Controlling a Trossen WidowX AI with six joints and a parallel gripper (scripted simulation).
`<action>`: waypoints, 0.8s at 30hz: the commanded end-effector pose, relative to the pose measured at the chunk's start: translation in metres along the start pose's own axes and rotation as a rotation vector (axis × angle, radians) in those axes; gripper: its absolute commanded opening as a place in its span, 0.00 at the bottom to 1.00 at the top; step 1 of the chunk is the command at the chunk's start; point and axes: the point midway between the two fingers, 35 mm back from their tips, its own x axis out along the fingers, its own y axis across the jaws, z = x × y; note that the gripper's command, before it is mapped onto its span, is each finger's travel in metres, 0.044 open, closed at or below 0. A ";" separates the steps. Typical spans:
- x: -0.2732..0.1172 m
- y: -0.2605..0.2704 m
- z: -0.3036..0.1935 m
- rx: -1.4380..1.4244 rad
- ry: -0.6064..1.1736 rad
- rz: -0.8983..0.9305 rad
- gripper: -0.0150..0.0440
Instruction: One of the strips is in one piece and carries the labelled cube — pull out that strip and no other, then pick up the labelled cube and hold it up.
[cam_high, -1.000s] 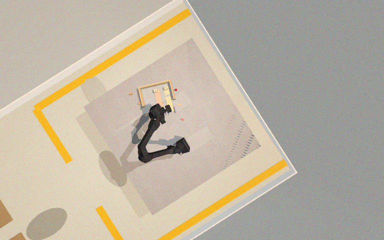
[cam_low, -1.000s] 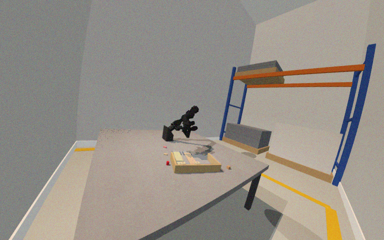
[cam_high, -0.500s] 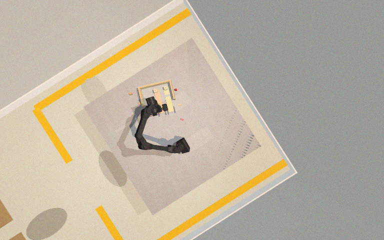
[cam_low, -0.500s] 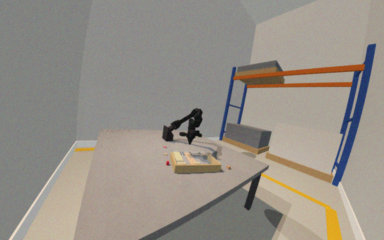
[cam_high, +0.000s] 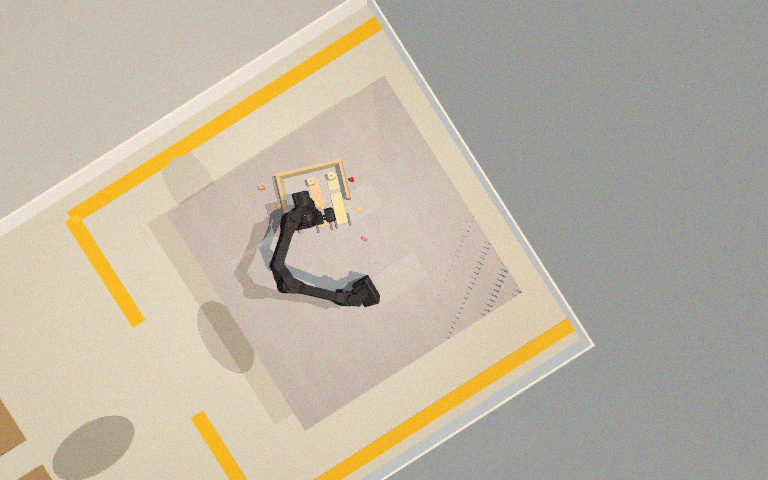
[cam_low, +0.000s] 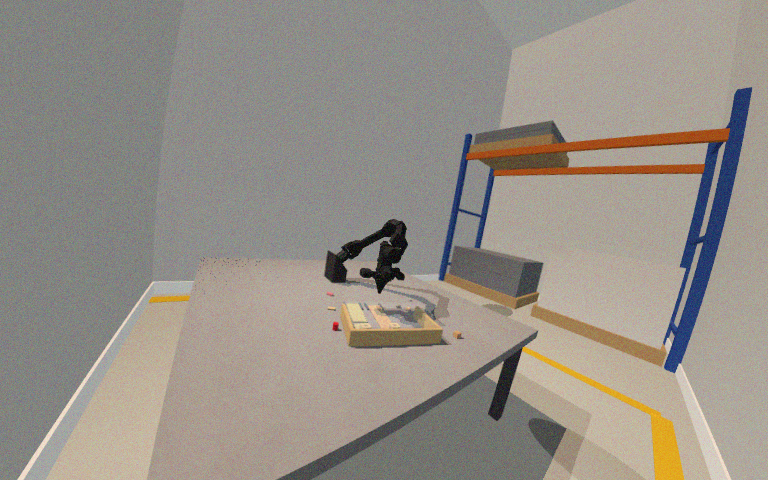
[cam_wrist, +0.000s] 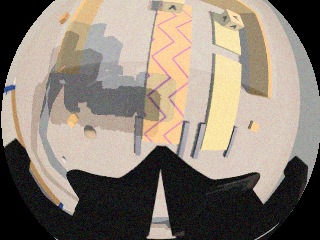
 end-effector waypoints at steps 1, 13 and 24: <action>0.011 -0.003 0.000 0.010 0.013 -0.003 0.25; 0.031 -0.004 0.001 0.010 0.012 -0.003 0.25; 0.049 -0.005 0.001 0.010 0.013 -0.002 0.25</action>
